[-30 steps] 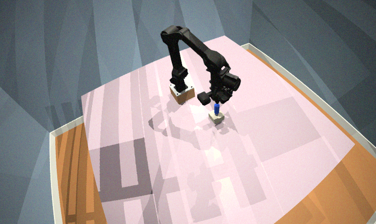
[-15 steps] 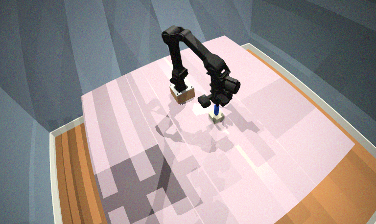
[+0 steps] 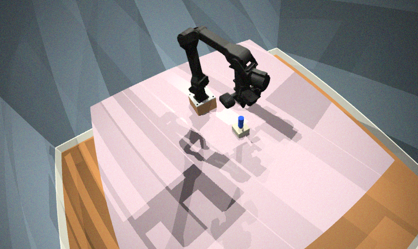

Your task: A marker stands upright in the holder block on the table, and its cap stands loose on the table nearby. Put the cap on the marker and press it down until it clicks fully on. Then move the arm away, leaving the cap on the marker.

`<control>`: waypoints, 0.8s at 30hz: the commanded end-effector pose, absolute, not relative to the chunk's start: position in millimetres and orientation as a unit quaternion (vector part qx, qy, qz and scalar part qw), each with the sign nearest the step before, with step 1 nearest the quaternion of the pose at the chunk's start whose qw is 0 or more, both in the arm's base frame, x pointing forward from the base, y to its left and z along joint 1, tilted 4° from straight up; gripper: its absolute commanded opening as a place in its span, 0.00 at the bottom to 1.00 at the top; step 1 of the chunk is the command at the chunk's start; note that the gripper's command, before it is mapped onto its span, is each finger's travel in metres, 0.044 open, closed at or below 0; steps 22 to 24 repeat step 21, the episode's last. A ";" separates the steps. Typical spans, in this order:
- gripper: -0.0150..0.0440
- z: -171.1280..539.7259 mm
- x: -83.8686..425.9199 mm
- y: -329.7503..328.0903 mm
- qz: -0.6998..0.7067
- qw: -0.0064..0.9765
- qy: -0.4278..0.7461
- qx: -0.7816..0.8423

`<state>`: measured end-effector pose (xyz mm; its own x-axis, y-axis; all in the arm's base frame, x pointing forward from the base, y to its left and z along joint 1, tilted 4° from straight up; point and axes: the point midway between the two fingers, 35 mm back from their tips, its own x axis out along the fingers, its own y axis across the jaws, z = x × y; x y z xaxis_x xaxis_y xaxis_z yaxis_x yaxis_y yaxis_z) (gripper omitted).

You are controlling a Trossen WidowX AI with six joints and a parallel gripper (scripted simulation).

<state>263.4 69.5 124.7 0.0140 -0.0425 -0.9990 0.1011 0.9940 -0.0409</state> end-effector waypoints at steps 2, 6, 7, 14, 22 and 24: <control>0.25 141.6 259.1 69.2 -0.053 0.709 0.703 0.022; 0.43 141.6 259.1 69.2 -0.053 0.709 0.703 0.022; 0.48 141.6 259.1 69.2 -0.053 0.709 0.703 0.022; 0.79 141.6 259.1 69.2 -0.053 0.709 0.703 0.022; 1.00 141.6 259.1 69.2 -0.053 0.709 0.703 0.022; 1.00 141.6 259.1 69.2 -0.053 0.709 0.703 0.022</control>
